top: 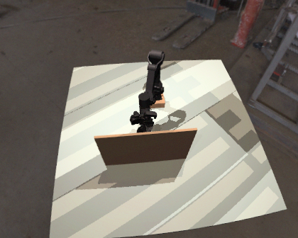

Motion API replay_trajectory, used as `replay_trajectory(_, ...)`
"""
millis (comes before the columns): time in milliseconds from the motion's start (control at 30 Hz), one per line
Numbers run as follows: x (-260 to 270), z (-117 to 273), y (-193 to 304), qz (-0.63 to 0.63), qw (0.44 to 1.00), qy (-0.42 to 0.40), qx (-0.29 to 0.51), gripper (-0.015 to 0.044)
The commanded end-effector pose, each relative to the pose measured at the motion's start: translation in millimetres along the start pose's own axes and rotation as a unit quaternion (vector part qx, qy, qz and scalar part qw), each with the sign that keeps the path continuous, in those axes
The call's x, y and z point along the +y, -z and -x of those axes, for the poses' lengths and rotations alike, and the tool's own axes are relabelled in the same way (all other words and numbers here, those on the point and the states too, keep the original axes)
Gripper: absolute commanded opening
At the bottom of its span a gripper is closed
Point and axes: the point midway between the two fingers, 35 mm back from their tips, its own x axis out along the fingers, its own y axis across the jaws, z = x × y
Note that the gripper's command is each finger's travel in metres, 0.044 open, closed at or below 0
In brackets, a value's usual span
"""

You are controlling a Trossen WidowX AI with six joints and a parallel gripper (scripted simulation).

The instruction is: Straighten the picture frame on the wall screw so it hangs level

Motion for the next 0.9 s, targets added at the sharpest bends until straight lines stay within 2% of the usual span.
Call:
replay_trajectory(0,-0.1,0.1,-0.1,-0.022,1.0,0.0,0.0,0.0)
replay_trajectory(867,1.4,0.3,-0.6,-0.09,0.996,0.0,0.0,0.0)
